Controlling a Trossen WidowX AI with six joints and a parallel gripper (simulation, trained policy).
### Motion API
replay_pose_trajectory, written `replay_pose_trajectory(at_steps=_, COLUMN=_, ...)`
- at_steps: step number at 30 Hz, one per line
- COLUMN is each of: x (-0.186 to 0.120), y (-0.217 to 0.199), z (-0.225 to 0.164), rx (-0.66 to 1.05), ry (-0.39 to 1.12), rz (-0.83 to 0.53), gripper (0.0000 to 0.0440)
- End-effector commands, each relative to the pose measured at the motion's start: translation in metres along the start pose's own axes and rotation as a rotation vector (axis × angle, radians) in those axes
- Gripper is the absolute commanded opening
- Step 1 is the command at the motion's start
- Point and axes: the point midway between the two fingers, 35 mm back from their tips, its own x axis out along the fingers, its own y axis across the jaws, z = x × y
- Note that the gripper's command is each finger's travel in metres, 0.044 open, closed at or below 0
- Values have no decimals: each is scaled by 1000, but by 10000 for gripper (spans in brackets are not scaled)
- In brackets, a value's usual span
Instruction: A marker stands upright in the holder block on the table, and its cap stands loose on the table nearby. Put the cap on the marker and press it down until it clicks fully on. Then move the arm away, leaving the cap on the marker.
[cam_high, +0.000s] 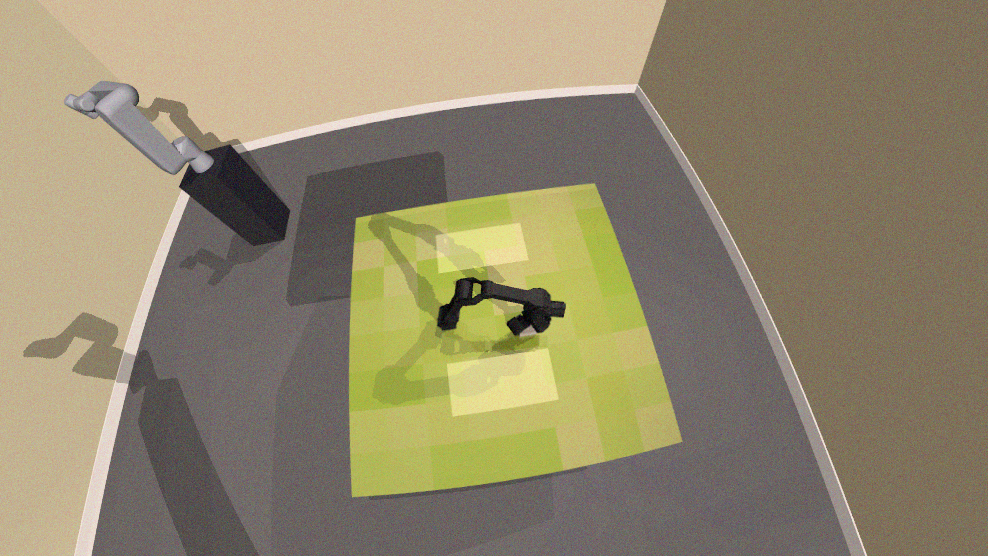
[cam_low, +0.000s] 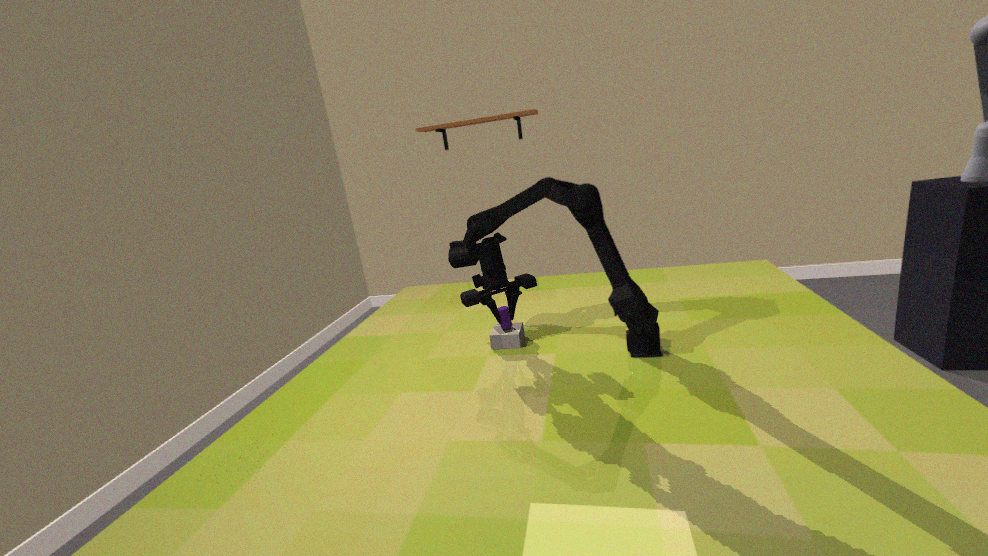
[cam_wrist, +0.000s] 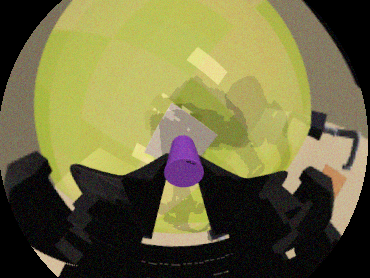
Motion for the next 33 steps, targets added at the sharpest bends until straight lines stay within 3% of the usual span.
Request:
replay_pose_trajectory(at_steps=1, x=19, y=-5, z=-2, rx=-8, ry=32, rz=-45, gripper=76)
replay_pose_trajectory(at_steps=33, x=21, y=-5, z=0, rx=-30, ry=22, rz=-44, gripper=116)
